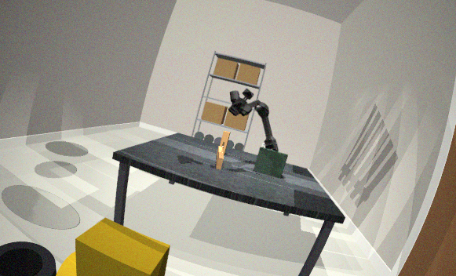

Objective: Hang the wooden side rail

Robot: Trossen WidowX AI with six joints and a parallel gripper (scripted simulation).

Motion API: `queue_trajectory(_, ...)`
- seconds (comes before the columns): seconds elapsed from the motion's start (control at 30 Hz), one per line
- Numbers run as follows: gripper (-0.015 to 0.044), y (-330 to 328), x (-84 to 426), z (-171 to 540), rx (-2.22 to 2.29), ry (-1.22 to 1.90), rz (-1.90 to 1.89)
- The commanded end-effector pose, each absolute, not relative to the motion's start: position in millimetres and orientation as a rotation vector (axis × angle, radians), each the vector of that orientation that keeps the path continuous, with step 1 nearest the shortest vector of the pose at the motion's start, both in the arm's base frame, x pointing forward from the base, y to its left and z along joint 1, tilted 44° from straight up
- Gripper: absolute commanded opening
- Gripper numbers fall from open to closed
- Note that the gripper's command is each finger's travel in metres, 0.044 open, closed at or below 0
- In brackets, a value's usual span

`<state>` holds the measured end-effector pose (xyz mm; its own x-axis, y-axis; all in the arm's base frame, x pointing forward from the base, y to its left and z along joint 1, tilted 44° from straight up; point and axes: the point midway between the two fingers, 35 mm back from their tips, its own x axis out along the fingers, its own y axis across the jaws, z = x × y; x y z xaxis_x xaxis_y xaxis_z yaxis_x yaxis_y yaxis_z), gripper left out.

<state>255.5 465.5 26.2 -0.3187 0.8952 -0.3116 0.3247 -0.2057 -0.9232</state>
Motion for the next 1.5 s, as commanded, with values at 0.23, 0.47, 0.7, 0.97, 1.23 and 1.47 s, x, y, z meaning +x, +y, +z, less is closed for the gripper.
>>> queue_trajectory(0.23,0.044,347,352,38,-2.162,-0.882,1.391)
queue_trajectory(0.47,0.044,241,377,52,-2.516,-0.383,1.307)
queue_trajectory(0.7,0.044,125,368,74,-2.785,0.182,1.249)
queue_trajectory(0.97,0.044,3,318,109,-2.96,0.903,1.218)
queue_trajectory(1.23,0.044,-53,276,133,-2.982,1.346,1.215)
queue_trajectory(1.47,0.044,-53,276,133,-2.982,1.346,1.215)
